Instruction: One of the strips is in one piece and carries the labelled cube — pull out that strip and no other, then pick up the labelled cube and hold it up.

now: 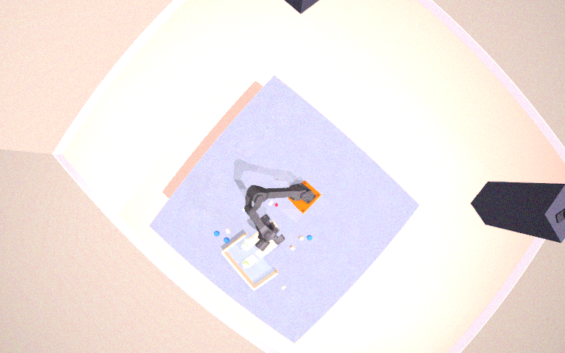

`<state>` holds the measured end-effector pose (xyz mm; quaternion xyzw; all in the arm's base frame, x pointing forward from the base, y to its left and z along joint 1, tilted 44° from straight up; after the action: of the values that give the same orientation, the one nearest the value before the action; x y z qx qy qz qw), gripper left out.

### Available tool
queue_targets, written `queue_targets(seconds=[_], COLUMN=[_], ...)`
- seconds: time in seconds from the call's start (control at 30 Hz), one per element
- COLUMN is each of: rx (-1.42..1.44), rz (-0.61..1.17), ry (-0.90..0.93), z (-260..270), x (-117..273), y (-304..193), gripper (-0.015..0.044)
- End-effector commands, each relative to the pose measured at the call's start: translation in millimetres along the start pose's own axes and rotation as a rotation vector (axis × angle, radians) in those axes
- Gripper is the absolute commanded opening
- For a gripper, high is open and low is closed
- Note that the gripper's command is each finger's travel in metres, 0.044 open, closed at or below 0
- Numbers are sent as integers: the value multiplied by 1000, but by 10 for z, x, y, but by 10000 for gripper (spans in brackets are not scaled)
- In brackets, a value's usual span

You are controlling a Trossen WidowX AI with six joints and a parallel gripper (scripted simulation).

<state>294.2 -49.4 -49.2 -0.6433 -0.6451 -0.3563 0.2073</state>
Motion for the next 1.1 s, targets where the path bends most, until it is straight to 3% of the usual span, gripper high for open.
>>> queue_targets(seconds=[0.0,1.07], rx=[4,6], rz=[27,29], ry=[-9,-9], z=[-25,-61], x=[-54,-44], y=[-142,-601], gripper=[0,0])
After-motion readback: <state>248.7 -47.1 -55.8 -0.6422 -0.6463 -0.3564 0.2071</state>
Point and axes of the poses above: the point midway between the two fingers, 35 mm back from their tips, its own x axis back along the fingers, its own z axis across the jaws, y = z × x, the point moved 2 cm from there along x, back along the fingers, and after that the axes turned 4 degrees about -x, right-handed, at the moved point
